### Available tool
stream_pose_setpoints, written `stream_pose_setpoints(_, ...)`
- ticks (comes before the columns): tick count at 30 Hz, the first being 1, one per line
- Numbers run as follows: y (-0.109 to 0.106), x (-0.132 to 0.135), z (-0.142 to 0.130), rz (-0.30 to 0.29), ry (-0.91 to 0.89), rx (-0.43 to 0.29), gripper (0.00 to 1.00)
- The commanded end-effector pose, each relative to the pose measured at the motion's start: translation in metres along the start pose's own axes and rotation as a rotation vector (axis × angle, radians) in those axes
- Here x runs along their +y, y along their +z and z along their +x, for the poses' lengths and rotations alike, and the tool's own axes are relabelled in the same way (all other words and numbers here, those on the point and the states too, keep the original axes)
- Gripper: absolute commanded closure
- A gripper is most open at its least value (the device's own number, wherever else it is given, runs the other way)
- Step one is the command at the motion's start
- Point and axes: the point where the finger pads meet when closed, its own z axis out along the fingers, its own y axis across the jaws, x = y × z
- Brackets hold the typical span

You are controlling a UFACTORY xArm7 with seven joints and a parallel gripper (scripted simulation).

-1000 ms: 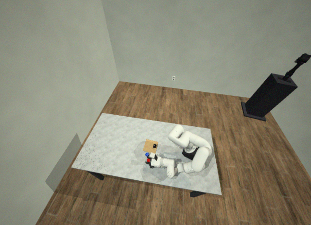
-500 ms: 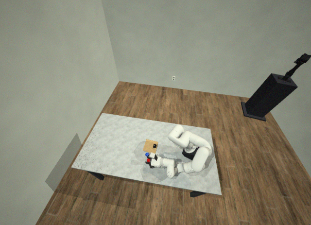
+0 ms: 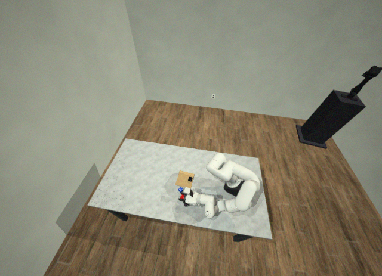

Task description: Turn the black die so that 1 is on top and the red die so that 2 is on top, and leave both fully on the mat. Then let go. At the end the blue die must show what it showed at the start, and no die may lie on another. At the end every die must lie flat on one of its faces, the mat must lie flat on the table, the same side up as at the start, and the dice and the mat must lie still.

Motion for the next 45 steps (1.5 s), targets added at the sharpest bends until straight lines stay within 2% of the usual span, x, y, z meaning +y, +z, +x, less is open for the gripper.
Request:
stream_pose_setpoints(1, 0.0, -0.001, 0.001, 0.001, 0.002, 0.001, 0.53)
stream_pose_setpoints(11, -0.002, -0.001, 0.001, 0.001, 0.002, 0.001, 0.53)
stream_pose_setpoints(19, -0.018, 0.0, 0.001, 0.001, 0.002, 0.001, 0.53)
stream_pose_setpoints(28, -0.047, 0.0, 0.001, 0.001, 0.002, 0.001, 0.53)
stream_pose_setpoints(37, -0.05, 0.0, 0.001, 0.001, 0.002, 0.001, 0.53)
stream_pose_setpoints(45, -0.061, 0.0, 0.02, 0.001, 0.002, 0.001, 0.53)
